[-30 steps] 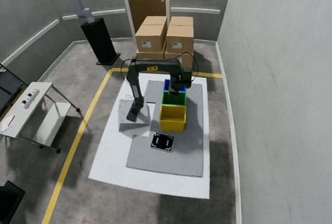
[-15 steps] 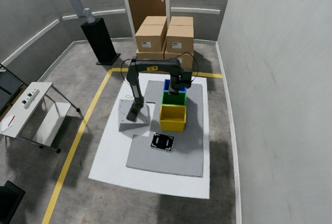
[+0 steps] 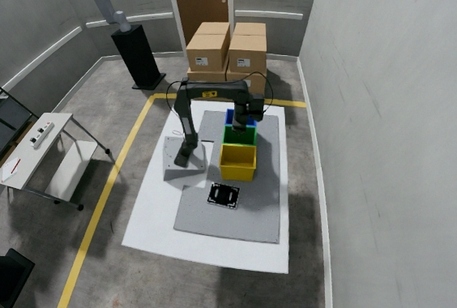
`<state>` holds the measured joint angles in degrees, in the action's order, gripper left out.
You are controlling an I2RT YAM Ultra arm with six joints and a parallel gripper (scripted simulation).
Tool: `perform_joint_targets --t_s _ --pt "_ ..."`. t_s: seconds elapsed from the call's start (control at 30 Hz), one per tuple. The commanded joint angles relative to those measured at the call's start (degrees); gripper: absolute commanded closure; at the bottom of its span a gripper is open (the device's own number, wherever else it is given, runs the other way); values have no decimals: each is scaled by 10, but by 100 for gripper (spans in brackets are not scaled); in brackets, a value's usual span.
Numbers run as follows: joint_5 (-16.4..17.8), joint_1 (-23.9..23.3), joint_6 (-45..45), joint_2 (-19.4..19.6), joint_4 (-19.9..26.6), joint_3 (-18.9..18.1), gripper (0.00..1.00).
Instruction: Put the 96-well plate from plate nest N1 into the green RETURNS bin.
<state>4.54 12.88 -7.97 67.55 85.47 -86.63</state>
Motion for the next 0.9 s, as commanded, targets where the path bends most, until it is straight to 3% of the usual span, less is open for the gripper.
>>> perform_joint_targets --t_s 0.0,0.17,0.37,0.43,0.63,0.87 --pt "2 -7 7 -12 5 -21 18" --pt "2 -7 7 -12 5 -21 18" --pt "29 -74 65 -21 14 2 18" --pt "29 -74 65 -21 14 2 18" --pt "56 -144 130 -34 11 33 18" --pt "87 -232 212 -35 16 31 18"
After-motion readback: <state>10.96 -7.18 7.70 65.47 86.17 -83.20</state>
